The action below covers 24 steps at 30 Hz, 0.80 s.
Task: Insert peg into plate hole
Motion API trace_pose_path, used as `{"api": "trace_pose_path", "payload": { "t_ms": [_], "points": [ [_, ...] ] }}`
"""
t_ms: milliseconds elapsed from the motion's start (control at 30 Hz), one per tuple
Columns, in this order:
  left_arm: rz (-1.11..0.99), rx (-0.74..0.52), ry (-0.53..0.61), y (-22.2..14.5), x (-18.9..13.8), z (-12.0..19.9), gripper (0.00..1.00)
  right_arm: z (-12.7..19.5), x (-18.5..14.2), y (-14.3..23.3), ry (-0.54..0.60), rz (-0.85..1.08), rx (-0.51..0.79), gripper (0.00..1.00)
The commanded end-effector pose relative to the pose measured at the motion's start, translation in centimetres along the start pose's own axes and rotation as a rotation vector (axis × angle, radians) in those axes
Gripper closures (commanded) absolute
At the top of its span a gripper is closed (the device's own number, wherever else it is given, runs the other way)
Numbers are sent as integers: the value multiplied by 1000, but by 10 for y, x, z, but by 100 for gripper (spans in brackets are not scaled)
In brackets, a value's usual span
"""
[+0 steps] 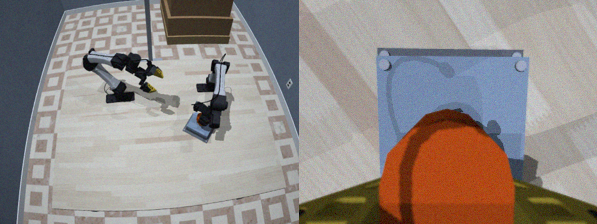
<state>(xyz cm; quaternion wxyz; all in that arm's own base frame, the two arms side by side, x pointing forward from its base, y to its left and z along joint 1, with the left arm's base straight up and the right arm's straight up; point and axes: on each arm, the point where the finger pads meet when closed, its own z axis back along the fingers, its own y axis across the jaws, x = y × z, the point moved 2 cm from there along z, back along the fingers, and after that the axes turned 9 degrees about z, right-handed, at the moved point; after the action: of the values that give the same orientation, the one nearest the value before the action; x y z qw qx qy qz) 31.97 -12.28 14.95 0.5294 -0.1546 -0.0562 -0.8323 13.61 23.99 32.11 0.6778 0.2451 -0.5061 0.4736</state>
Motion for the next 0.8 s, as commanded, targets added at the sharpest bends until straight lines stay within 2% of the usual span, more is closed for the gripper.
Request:
{"api": "trace_pose_path", "payload": {
  "t_ms": [0,533,600,767],
  "points": [
    [-17,28,-12,-4,9,6,66,5,7,-2,-26,-11,-19,0],
    [-27,52,-8,5,5,4,66,5,9,-3,-31,-5,-15,0],
    [-3,23,-10,-5,3,2,66,5,9,-3,-31,-5,-15,0],
    [-10,27,-11,2,0,0,66,5,9,-3,-31,-5,-15,0]
  ]
}}
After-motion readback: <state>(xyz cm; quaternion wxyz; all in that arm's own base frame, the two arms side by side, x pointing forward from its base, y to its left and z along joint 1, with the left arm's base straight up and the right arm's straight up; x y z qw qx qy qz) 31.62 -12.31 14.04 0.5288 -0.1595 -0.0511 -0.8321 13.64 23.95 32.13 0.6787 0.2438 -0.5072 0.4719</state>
